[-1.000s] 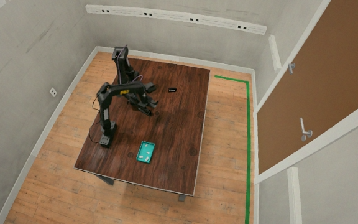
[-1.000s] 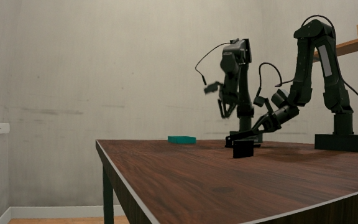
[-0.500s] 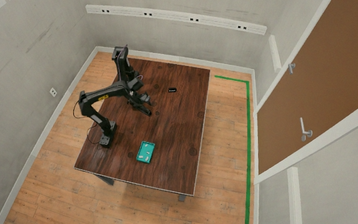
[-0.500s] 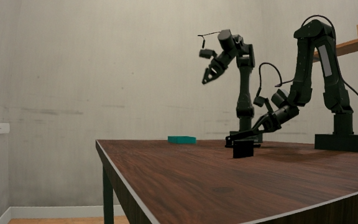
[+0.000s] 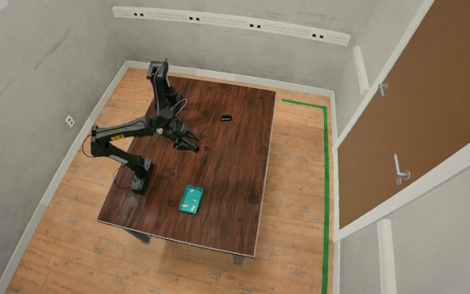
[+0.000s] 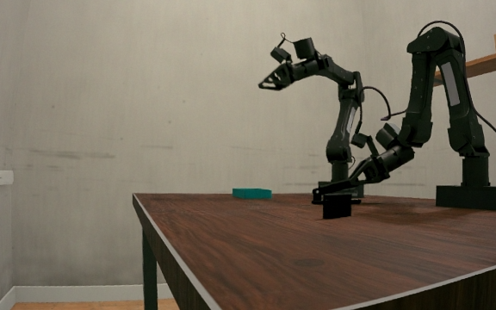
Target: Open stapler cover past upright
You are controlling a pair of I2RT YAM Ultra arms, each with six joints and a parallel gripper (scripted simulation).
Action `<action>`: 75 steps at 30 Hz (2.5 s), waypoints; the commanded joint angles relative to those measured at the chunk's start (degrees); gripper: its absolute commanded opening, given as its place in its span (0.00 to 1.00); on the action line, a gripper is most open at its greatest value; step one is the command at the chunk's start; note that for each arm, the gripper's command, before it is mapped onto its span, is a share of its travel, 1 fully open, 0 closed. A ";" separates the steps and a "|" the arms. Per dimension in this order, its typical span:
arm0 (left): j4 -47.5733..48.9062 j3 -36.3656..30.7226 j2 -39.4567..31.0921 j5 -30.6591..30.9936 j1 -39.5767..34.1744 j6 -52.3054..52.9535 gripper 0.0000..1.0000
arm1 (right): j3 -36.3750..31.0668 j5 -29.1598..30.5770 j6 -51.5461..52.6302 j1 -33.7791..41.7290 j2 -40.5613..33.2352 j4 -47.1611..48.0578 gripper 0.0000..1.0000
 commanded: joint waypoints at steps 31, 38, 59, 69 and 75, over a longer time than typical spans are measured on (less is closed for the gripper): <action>-14.94 4.47 -7.64 6.88 3.32 -1.30 0.22 | -3.43 -25.51 -14.52 -22.37 -1.58 28.26 0.57; -26.22 9.01 -11.33 12.23 6.18 -1.82 0.22 | -3.42 -25.51 -14.51 -22.37 -1.58 28.27 0.57; -49.24 23.31 -11.54 25.84 14.30 0.40 0.22 | -3.42 -25.52 -14.51 -22.37 -1.57 28.27 0.57; -59.64 32.14 -8.94 32.80 18.84 2.36 0.22 | -3.42 -25.52 -14.51 -22.37 -1.57 28.27 0.57; -63.97 36.22 -7.10 35.48 20.64 3.30 0.22 | -3.42 -25.52 -14.51 -22.37 -1.57 28.27 0.57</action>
